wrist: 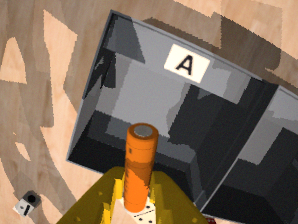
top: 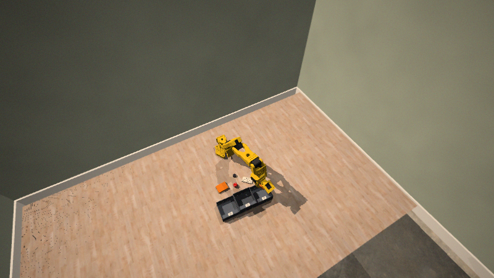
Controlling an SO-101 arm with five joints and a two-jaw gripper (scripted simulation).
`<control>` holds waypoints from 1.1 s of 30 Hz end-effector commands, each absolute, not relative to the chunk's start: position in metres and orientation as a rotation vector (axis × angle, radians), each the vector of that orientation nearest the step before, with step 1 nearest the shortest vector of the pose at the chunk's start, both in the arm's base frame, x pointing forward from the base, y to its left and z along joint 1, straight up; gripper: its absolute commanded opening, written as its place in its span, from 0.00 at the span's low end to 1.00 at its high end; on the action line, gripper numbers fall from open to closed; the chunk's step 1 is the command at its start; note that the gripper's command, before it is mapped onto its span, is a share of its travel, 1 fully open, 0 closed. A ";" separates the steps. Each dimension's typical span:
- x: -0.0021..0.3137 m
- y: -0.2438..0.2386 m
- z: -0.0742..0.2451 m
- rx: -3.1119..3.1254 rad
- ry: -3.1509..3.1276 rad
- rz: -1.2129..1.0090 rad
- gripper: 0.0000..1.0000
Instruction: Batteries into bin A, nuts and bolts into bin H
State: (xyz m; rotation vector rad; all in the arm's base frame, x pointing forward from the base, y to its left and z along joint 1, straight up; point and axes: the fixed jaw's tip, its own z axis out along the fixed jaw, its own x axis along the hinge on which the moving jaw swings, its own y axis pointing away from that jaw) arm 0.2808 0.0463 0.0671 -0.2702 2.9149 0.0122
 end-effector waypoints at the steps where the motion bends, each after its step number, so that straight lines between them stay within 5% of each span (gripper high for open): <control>1: 0.289 0.044 0.081 -0.220 2.866 0.019 0.00; 33: 0.296 0.039 0.091 -0.145 2.809 0.025 0.00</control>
